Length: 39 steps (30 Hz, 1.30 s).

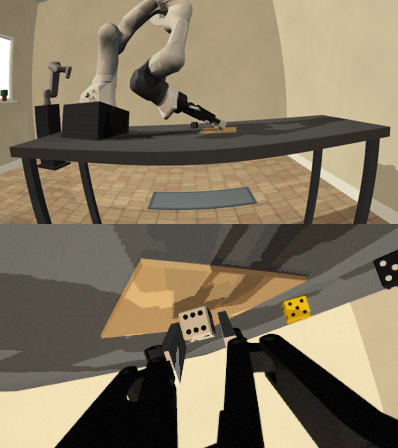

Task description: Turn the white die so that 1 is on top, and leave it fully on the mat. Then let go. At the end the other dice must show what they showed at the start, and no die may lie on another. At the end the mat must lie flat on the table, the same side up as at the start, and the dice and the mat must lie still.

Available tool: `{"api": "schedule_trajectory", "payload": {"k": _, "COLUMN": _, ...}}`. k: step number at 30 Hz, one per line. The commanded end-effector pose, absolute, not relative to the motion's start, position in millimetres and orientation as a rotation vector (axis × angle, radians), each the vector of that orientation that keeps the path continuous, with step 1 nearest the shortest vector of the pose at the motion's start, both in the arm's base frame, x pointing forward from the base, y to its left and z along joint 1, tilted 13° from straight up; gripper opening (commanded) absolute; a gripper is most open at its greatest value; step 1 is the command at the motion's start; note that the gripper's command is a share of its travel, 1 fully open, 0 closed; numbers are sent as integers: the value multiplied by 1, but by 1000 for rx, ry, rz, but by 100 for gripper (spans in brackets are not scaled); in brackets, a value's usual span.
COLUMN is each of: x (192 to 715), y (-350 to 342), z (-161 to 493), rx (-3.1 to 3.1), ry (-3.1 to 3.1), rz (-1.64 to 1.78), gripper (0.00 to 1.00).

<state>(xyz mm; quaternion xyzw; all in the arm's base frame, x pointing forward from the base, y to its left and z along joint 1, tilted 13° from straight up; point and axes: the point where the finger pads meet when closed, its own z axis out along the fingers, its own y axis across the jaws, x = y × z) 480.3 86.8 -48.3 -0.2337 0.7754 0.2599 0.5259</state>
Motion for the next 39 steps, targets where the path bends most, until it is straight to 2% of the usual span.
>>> {"api": "schedule_trajectory", "payload": {"k": 1, "x": 482, "y": 87, "z": -48, "rx": -561, "ry": 1849, "rz": 616, "gripper": 25}}
{"api": "schedule_trajectory", "payload": {"k": 19, "x": 480, "y": 85, "z": -47, "rx": -561, "ry": 1849, "rz": 616, "gripper": 25}}
{"api": "schedule_trajectory", "payload": {"k": 39, "x": 447, "y": 54, "z": -33, "rx": -561, "ry": 1849, "rz": 616, "gripper": 25}}
